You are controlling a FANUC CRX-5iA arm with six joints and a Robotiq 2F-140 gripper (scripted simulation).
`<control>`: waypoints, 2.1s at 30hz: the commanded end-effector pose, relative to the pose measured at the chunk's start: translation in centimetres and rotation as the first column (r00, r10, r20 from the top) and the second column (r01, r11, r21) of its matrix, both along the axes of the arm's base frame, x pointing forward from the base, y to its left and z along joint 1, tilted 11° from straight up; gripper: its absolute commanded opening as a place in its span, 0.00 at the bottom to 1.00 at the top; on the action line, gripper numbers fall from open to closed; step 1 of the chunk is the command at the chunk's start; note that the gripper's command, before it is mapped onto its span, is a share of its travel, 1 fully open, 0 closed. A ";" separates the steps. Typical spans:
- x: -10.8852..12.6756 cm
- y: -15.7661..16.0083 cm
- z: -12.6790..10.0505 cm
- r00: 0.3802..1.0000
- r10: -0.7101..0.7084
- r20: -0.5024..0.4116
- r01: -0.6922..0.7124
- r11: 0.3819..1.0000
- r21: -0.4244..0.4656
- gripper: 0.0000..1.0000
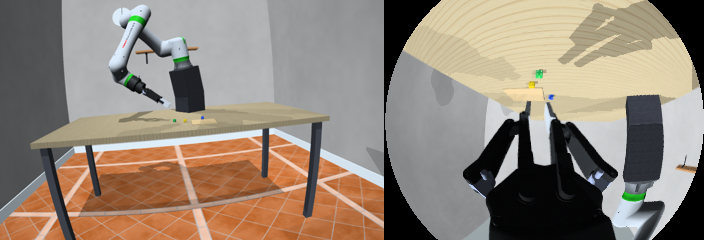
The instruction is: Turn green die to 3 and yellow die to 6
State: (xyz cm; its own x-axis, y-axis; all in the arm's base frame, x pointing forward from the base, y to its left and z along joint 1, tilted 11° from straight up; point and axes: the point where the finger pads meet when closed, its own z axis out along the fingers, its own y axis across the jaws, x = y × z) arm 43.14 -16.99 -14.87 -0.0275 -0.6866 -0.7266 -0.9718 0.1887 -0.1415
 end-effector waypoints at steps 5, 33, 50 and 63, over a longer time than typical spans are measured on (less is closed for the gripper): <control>0.2 1.8 0.7 0.998 -0.045 -0.046 0.032 0.970 -0.241 0.19; 0.9 6.0 2.7 0.979 -0.178 -0.101 0.042 0.656 -0.753 0.19; 1.0 6.8 3.1 0.976 -0.198 -0.095 0.041 0.589 -0.807 1.00; 1.5 5.7 -0.6 0.951 -0.297 -0.081 0.116 0.589 -0.800 1.00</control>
